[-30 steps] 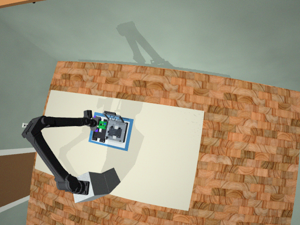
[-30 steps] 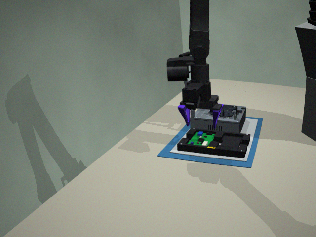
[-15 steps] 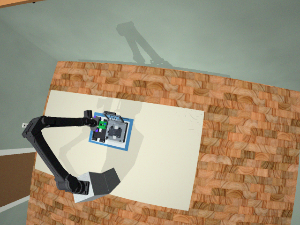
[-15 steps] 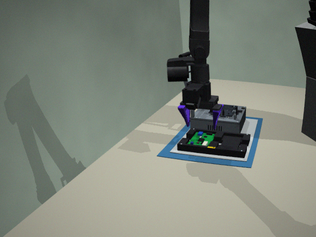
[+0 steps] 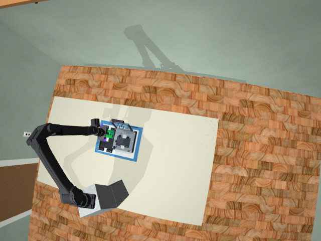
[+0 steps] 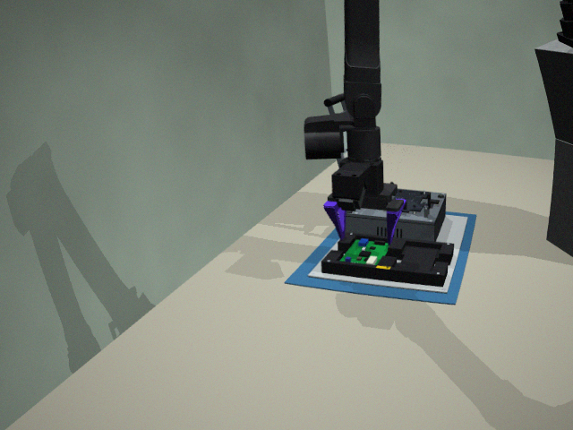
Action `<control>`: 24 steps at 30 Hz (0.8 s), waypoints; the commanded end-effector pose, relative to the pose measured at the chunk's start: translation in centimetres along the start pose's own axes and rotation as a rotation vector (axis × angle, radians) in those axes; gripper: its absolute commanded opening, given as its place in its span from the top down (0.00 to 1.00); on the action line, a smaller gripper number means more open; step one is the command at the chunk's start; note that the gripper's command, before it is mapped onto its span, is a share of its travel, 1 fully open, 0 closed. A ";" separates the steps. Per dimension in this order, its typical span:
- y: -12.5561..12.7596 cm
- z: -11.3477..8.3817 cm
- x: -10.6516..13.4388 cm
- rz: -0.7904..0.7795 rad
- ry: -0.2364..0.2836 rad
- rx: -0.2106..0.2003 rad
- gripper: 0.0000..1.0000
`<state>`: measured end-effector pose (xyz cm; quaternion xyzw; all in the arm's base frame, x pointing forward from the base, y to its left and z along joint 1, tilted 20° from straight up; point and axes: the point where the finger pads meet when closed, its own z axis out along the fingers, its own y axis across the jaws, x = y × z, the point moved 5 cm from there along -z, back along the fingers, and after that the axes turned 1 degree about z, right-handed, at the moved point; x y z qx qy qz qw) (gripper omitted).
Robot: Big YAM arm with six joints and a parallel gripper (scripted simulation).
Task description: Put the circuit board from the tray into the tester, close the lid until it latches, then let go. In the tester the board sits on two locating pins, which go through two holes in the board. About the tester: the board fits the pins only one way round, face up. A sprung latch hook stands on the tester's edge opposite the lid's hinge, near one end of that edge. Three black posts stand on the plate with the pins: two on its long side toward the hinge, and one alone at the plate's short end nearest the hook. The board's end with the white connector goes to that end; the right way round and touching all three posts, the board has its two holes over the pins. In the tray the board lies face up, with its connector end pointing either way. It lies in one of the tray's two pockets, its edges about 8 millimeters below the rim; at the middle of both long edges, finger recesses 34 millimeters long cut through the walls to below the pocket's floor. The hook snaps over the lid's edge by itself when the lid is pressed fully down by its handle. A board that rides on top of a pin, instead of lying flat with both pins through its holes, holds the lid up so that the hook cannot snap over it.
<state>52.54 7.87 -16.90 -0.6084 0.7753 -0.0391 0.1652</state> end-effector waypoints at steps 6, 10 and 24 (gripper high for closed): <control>-0.4 0.8 -0.6 0.000 -0.006 0.014 0.08; -0.4 1.1 -0.7 -0.002 -0.007 0.015 0.08; -0.3 1.1 -0.6 0.000 -0.005 0.011 0.08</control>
